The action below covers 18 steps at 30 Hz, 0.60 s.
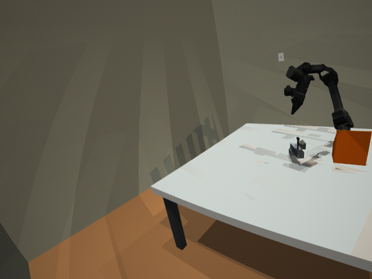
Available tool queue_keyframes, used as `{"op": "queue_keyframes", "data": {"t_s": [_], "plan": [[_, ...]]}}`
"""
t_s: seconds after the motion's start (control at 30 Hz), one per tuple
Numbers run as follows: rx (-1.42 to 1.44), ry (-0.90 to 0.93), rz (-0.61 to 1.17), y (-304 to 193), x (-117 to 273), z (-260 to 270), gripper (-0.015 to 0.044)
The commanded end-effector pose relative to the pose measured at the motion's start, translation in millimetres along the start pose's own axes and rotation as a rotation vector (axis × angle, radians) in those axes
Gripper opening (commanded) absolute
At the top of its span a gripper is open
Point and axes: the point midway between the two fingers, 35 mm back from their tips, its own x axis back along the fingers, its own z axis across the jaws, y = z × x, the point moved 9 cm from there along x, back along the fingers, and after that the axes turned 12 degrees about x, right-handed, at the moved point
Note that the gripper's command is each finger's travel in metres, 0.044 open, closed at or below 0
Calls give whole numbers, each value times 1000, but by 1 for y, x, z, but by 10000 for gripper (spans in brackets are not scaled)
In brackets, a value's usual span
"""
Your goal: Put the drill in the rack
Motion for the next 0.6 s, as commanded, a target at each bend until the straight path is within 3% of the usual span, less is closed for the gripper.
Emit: {"op": "queue_keyframes", "data": {"t_s": [0.0,0.13,0.57], "plan": [[151,-115,228,-15,-59,-11,0],[267,-169,429,-33,-101,-23,0],[263,-166,429,-33,-102,-23,0]]}}
